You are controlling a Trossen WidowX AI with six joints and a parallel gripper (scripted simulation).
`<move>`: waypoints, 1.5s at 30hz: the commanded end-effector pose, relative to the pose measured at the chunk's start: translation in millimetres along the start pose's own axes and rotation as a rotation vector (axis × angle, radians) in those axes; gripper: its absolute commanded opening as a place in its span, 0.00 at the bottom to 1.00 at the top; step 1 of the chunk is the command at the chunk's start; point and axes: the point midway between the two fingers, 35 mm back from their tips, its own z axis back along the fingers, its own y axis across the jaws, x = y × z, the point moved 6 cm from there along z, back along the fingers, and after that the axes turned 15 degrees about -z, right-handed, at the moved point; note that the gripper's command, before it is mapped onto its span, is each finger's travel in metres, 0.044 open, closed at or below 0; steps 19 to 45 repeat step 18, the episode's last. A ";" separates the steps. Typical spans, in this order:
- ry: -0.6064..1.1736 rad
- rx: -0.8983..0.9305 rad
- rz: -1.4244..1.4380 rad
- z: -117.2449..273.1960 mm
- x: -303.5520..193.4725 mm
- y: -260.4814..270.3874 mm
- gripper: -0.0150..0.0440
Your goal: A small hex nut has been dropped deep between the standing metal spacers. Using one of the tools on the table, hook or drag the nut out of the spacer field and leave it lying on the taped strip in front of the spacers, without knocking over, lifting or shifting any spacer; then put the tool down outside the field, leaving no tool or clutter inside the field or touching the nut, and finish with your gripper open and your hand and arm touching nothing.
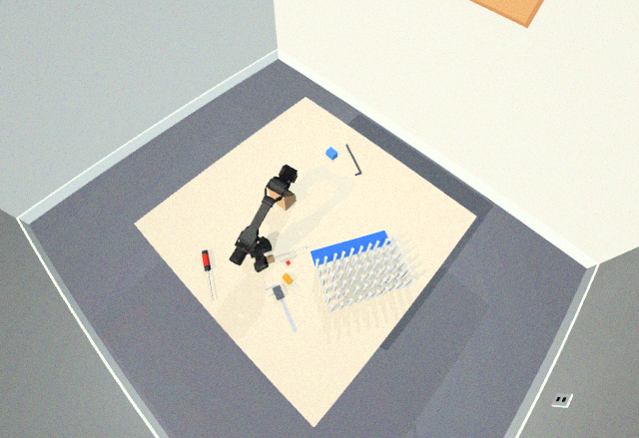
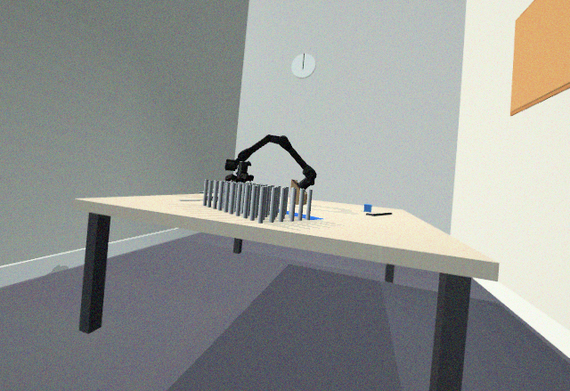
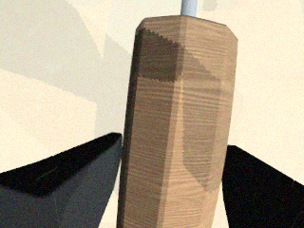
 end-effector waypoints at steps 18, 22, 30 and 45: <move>0.000 0.000 0.000 -0.7 -0.2 0.4 1.00; 0.000 0.000 0.000 -0.7 -0.2 0.4 1.00; 0.000 0.000 0.000 -0.7 -0.2 0.4 1.00; 0.000 0.000 0.000 -0.7 -0.2 0.4 1.00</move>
